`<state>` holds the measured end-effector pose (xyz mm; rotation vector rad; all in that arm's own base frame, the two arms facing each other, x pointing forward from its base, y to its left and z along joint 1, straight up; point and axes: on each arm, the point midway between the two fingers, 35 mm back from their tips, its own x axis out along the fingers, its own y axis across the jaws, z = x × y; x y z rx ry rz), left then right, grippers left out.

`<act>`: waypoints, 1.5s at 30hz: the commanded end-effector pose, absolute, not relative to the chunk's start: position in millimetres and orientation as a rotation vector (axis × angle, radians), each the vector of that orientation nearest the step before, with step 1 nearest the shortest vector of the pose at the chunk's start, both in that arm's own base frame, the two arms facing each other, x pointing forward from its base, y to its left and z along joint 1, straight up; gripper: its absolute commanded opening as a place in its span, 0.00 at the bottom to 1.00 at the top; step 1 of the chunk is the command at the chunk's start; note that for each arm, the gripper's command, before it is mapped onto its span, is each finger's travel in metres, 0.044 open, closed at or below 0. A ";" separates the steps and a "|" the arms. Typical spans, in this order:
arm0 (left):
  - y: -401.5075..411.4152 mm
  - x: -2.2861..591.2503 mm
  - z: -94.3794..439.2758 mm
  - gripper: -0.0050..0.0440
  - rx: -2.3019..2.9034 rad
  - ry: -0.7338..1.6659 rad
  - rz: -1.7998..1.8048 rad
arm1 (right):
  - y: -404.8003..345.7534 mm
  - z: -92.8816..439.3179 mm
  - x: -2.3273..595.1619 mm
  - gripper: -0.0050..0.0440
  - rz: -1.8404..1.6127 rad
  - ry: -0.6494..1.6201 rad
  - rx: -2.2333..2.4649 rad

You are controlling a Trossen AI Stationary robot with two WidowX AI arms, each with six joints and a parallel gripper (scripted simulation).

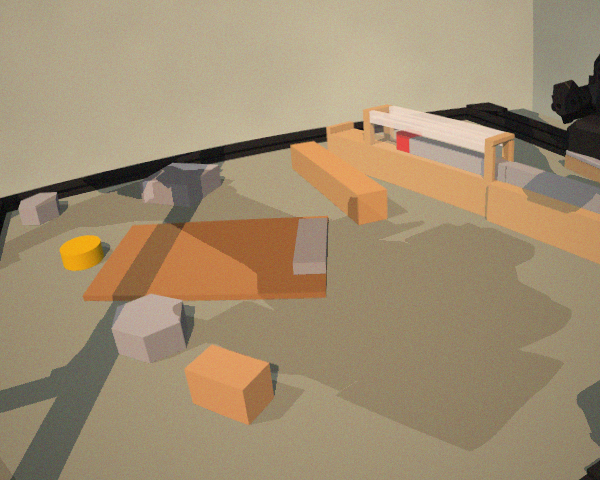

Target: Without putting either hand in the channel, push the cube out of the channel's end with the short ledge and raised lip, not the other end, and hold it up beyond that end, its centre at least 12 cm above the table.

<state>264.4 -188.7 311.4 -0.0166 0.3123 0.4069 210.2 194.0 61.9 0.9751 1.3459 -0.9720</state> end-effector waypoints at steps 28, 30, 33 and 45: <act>-188.5 264.5 311.7 0.92 -0.018 0.311 0.408 | 152.6 62.2 221.2 0.18 -0.975 1.342 0.975; -188.5 264.5 311.7 0.92 -0.018 0.311 0.408 | 149.8 62.2 222.1 0.18 -0.975 1.342 0.975; -188.5 264.5 311.7 0.92 -0.018 0.311 0.408 | 145.7 62.2 223.5 0.18 -0.975 1.342 0.975; -188.5 264.5 311.7 0.92 -0.018 0.311 0.408 | 131.6 62.2 228.1 0.18 -0.975 1.342 0.975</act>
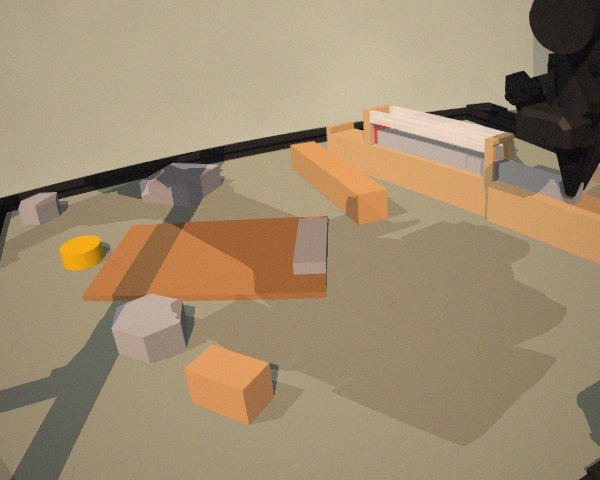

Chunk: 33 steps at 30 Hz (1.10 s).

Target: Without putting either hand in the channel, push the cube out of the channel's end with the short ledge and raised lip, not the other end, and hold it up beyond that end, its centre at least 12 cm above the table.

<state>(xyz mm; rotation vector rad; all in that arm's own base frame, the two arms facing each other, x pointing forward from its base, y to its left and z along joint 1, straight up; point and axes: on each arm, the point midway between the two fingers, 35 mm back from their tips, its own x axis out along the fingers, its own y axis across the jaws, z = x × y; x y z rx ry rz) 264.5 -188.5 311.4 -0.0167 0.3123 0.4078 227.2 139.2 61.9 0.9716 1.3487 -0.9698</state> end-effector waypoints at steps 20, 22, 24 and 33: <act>-188.5 264.5 311.7 0.92 -0.018 0.311 0.408 | 105.9 62.2 236.4 0.18 -0.975 1.342 0.975; -188.5 264.5 311.7 0.92 -0.018 0.311 0.408 | 102.8 62.2 237.4 0.18 -0.975 1.342 0.975; -188.5 264.5 311.7 0.92 -0.018 0.311 0.408 | 102.8 62.2 237.4 0.18 -0.975 1.342 0.975; -188.5 264.5 311.7 0.92 -0.018 0.311 0.408 | 89.9 62.2 241.6 0.18 -0.975 1.342 0.975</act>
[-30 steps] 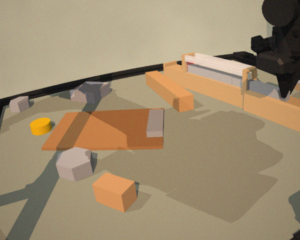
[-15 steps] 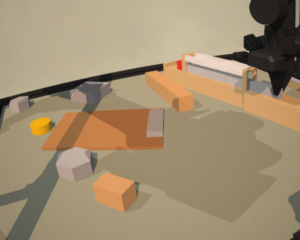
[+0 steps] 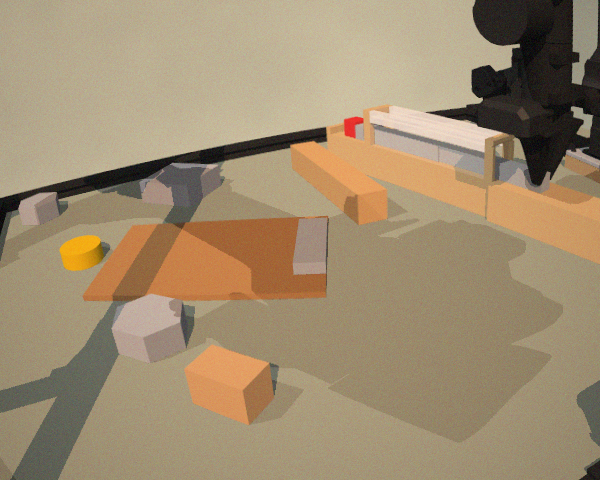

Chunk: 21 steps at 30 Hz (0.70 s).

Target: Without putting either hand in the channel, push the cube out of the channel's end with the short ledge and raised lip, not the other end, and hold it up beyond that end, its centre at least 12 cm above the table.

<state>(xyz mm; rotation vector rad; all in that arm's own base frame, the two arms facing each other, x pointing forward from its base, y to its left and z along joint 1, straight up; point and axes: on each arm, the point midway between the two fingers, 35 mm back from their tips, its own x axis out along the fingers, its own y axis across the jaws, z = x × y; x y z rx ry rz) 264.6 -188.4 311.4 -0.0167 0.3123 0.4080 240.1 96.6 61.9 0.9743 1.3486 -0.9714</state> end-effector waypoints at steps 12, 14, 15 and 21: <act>-188.5 264.5 311.7 0.92 -0.018 0.311 0.408 | 95.1 61.9 240.7 0.51 -0.972 1.348 0.975; -188.5 264.5 311.7 0.92 -0.018 0.311 0.408 | 95.1 61.9 240.7 0.51 -0.972 1.348 0.975; -188.5 264.5 311.7 0.92 -0.018 0.311 0.408 | 95.1 61.9 240.7 0.51 -0.972 1.348 0.975; -188.5 264.5 311.7 0.92 -0.018 0.311 0.408 | 95.1 61.9 240.7 0.51 -0.972 1.348 0.975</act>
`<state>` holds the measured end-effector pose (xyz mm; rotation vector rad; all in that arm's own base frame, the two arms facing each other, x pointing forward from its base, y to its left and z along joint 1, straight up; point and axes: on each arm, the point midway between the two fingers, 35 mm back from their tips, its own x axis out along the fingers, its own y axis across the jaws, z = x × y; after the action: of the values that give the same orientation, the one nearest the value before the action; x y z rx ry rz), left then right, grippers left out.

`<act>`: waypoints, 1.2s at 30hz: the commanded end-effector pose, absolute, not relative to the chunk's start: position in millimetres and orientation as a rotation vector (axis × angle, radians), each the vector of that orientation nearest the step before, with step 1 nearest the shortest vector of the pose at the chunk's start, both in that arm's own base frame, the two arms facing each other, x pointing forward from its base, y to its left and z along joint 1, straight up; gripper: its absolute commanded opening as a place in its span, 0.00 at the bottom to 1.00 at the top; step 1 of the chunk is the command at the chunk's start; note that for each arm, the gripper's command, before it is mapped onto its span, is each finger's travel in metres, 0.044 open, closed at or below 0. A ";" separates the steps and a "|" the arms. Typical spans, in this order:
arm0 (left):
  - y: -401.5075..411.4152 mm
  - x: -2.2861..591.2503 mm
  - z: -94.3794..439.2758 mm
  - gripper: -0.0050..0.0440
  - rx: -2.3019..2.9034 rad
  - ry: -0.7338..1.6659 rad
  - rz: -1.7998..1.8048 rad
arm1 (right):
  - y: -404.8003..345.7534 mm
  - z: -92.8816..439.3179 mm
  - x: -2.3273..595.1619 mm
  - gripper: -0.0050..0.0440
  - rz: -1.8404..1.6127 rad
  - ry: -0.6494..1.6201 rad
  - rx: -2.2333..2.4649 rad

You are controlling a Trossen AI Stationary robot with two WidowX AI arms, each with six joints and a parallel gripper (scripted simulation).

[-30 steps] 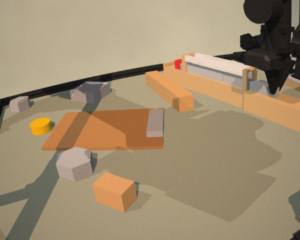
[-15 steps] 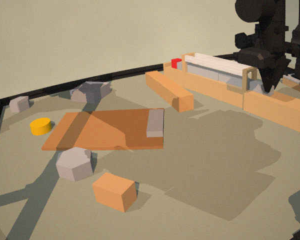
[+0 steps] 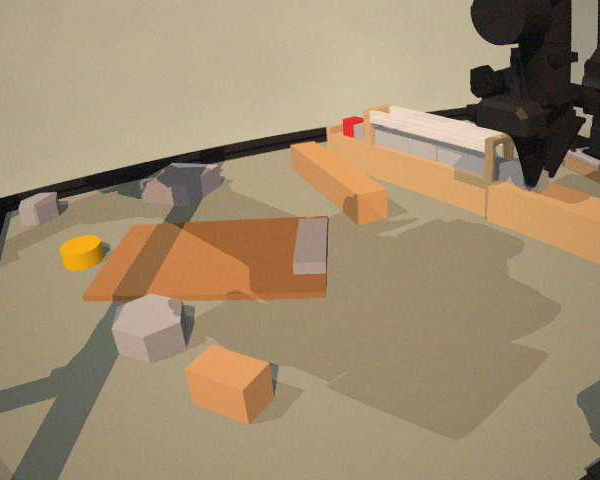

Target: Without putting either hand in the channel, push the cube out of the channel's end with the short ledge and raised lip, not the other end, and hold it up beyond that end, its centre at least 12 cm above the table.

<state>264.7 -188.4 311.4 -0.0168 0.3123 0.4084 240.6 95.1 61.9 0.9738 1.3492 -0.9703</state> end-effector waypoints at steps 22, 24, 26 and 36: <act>-188.5 264.5 311.7 0.92 -0.018 0.311 0.408 | 93.4 139.2 239.4 0.51 -0.973 1.342 0.973; -188.5 264.5 311.7 0.92 -0.018 0.311 0.408 | 93.4 139.2 239.4 0.51 -0.973 1.342 0.973; -188.5 264.5 311.7 0.92 -0.018 0.311 0.408 | 93.4 139.2 239.4 0.51 -0.973 1.342 0.973; -188.5 264.5 311.7 0.92 -0.018 0.311 0.408 | 91.7 136.3 240.5 0.55 -0.978 1.352 0.970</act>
<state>264.7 -188.3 311.4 -0.0168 0.3123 0.4085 238.2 93.4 136.0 0.9696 1.3530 -0.9788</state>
